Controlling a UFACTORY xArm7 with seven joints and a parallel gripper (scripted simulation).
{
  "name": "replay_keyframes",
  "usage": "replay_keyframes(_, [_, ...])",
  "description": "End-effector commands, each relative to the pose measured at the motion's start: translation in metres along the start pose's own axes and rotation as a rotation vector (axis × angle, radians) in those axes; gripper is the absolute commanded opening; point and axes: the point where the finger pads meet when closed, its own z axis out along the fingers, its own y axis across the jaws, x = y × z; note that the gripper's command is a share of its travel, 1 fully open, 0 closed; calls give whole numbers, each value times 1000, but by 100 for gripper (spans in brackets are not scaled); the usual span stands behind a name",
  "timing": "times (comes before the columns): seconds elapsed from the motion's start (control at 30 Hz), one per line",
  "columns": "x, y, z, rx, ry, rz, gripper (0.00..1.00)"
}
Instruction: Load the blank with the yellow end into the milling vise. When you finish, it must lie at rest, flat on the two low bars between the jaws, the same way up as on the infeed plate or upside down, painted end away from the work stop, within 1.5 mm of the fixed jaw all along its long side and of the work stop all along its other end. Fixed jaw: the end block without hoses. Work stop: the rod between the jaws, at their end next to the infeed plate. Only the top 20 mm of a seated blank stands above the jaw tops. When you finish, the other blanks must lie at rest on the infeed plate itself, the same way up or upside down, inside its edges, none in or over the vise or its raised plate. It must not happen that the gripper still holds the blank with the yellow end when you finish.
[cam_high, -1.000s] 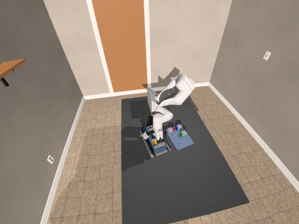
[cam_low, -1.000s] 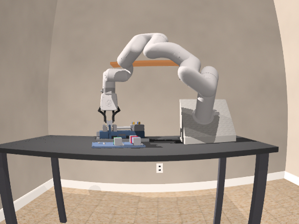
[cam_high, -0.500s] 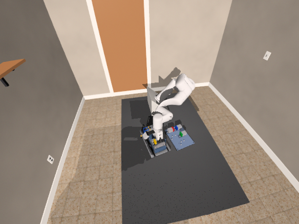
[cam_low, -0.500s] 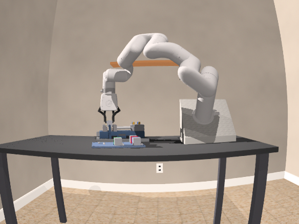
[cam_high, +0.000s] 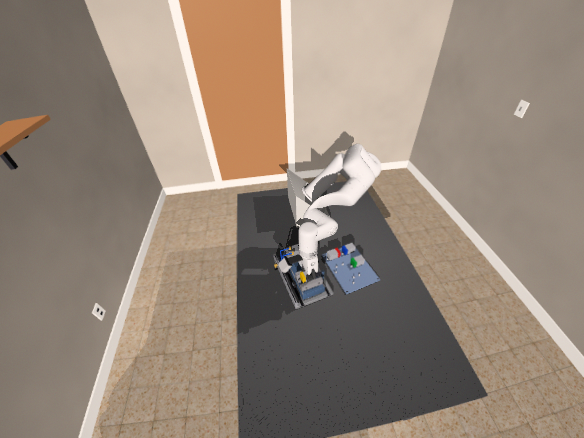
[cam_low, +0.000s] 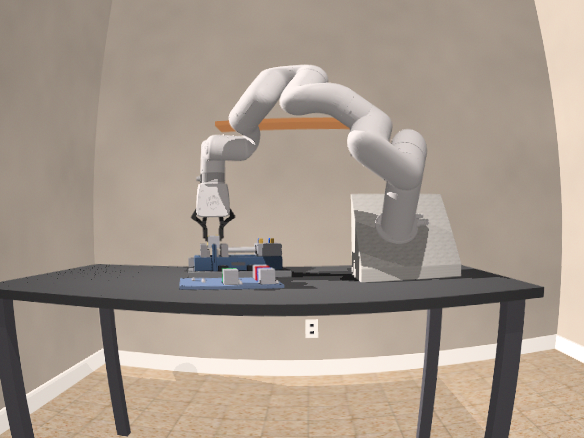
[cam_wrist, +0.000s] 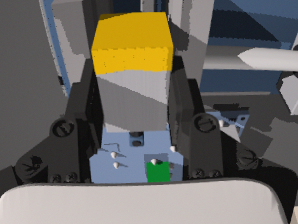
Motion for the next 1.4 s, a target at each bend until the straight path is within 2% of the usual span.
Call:
replay_keyframes(0.0, [1, -1, -2, 4, 5, 0, 0])
replay_keyframes(1.37, [-5, -4, -1, 4, 5, 0, 0])
